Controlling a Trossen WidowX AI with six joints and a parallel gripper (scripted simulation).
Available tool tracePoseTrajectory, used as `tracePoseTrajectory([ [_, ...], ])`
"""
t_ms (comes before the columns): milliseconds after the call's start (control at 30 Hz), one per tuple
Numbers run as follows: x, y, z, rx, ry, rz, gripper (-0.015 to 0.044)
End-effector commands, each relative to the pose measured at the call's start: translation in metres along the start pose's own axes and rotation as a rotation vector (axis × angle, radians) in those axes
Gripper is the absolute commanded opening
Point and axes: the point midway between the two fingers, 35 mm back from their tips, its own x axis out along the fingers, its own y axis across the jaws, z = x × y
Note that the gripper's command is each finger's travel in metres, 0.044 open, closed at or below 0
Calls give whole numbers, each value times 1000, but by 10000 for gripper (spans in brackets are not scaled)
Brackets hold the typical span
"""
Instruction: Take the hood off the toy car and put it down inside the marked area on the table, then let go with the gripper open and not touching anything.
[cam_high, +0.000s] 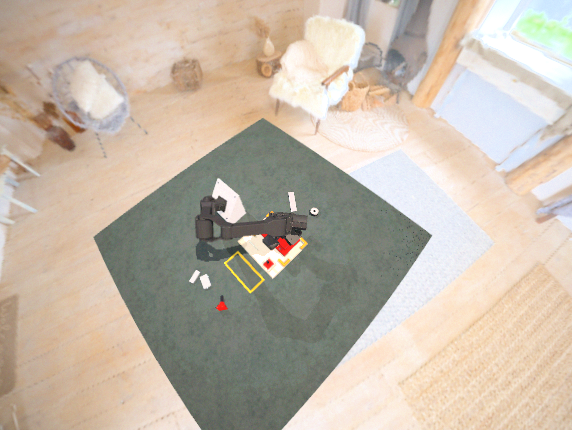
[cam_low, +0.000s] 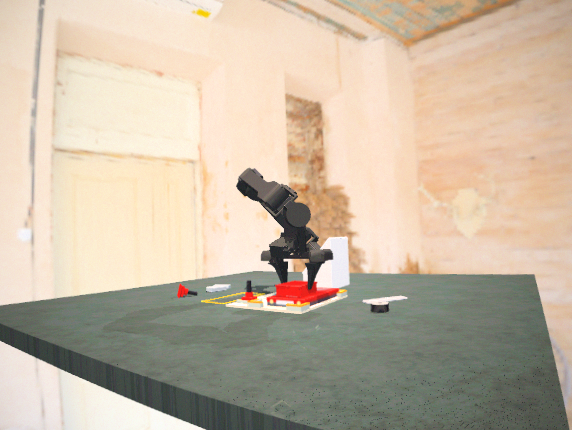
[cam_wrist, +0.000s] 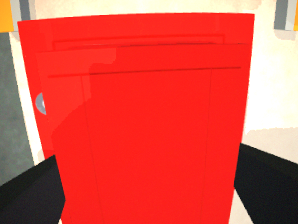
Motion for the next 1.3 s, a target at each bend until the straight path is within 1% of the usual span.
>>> tracePoseTrajectory([
  [0,-4,1,0,1,0,4,0],
  [967,-23,1,0,1,0,5,0],
  [1267,-54,2,0,0,1,7,0],
])
